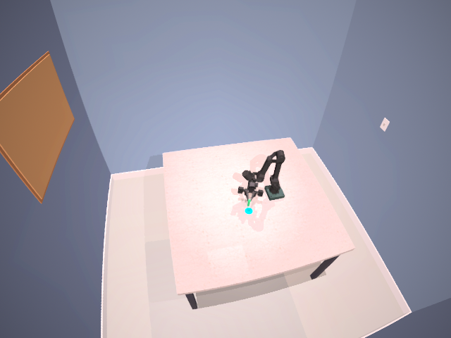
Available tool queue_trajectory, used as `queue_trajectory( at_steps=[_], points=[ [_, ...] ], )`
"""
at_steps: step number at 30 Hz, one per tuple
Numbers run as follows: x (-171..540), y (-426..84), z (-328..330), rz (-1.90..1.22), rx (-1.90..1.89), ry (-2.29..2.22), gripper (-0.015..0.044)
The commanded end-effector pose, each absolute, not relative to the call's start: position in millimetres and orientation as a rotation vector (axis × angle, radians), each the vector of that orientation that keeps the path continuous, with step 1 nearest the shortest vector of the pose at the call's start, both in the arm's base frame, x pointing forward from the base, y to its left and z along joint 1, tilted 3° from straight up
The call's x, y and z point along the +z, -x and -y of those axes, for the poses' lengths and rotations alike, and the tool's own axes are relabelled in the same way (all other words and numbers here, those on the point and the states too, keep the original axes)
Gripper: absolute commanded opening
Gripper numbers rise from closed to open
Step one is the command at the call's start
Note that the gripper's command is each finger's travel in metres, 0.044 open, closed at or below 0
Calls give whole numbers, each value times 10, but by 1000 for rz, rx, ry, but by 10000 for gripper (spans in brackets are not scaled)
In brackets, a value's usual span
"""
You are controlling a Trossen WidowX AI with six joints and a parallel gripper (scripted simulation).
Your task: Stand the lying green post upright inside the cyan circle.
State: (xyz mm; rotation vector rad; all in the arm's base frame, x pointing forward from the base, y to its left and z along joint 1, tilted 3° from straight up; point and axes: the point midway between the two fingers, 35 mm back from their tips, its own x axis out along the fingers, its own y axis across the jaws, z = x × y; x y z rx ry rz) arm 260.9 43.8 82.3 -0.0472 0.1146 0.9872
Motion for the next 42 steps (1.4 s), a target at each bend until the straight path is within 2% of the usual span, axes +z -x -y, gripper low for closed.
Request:
queue_trajectory(
  at_steps=[1,42],
  points=[
    [724,-2582,-449,-118,991,40,22],
    [162,-2481,-493,-119,987,42,22]
  ],
)
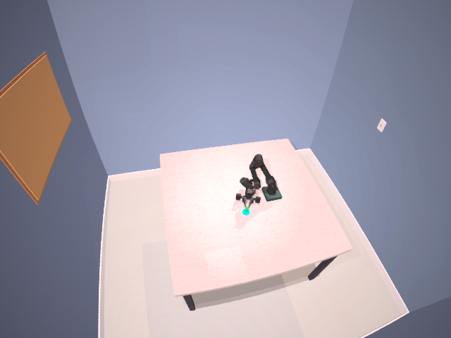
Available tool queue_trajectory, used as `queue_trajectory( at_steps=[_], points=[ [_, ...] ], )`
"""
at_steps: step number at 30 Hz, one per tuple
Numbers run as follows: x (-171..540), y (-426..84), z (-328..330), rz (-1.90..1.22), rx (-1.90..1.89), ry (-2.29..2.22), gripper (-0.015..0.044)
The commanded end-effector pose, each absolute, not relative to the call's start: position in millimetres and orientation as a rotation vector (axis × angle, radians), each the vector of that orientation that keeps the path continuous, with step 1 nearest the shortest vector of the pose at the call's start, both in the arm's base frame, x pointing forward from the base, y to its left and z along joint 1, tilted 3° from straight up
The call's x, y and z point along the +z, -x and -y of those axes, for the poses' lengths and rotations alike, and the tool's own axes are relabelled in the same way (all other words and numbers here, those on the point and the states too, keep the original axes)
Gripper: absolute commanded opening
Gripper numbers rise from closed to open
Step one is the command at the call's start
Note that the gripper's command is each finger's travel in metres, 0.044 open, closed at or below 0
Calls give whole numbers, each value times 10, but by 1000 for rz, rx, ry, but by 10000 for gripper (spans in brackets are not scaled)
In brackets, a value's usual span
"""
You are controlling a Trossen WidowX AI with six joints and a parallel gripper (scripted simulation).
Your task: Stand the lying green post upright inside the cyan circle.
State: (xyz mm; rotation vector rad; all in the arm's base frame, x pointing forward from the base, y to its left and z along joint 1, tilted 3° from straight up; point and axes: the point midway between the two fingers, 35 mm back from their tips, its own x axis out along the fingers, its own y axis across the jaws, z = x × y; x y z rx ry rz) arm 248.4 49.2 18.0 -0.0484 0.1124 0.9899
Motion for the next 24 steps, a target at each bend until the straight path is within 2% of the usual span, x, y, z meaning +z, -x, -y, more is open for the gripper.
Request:
queue_trajectory(
  at_steps=[1,4,18,24],
  points=[
    [162,-2481,-493,-119,987,42,22],
    [162,-2481,-493,-119,987,42,22],
    [162,-2481,-493,-119,987,42,390],
    [257,-2518,-478,-118,988,42,400]
  ],
)
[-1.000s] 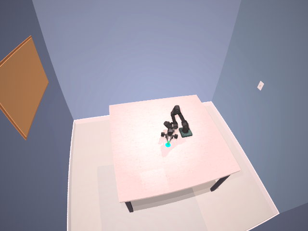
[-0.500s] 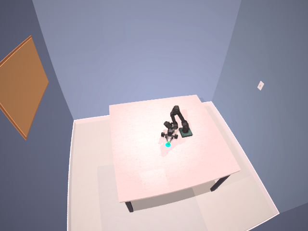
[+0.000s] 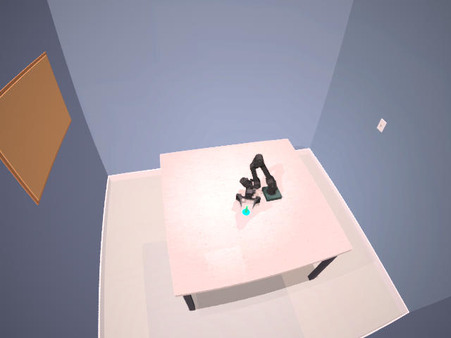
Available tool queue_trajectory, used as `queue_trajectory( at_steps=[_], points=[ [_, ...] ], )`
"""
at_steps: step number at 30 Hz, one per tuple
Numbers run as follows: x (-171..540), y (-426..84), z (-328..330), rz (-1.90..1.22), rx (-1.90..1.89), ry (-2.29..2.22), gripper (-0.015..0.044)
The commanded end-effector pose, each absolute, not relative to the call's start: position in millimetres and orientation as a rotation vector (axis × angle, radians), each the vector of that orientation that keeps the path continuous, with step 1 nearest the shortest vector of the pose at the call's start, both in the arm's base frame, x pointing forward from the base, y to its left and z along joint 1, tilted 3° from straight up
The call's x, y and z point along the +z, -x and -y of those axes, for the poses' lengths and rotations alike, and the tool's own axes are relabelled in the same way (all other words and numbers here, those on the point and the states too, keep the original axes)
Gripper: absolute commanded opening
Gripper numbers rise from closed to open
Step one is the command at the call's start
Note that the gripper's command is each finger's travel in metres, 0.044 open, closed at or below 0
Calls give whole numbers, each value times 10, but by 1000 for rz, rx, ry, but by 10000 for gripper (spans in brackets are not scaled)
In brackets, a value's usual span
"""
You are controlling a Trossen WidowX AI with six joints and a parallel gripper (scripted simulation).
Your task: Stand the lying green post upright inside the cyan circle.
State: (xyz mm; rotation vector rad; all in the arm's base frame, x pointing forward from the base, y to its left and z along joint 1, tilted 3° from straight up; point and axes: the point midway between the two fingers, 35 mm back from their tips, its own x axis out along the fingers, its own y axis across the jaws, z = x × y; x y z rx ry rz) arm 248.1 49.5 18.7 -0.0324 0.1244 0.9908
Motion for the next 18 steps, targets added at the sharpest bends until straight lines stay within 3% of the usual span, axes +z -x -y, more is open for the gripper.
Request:
queue_trajectory(
  at_steps=[1,18],
  points=[
    [285,-2528,-474,-118,988,42,400],
    [808,-2581,-457,-117,990,41,400]
  ],
)
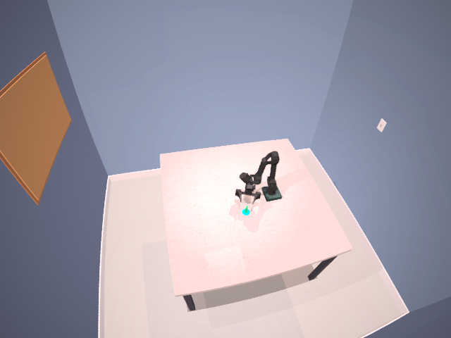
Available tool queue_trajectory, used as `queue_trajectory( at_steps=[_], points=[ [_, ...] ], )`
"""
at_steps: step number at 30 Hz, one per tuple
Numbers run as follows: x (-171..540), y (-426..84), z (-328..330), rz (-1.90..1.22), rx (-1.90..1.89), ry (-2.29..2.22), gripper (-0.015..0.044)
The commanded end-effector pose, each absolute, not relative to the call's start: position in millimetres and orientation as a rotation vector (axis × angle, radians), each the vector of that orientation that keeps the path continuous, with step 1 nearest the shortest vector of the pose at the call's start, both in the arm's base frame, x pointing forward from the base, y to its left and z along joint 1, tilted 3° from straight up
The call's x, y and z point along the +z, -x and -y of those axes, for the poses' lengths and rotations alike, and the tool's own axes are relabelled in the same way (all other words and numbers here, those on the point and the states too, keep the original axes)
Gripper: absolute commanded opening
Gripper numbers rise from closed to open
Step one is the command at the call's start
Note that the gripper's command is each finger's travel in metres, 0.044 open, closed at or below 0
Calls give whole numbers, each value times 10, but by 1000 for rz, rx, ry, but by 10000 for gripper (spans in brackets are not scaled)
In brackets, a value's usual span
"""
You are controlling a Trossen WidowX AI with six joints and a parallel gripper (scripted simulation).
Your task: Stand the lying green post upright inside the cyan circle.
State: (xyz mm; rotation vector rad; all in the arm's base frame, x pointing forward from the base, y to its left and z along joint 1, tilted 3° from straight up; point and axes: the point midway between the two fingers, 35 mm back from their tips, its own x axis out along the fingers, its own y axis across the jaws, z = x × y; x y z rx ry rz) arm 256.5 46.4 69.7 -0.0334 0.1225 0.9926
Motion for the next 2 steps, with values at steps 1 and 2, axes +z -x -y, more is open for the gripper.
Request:
queue_trajectory(
  at_steps=[1,2],
  points=[
    [840,-2578,-459,-117,990,41,400],
    [872,-2573,-461,-117,990,41,400]
  ],
)
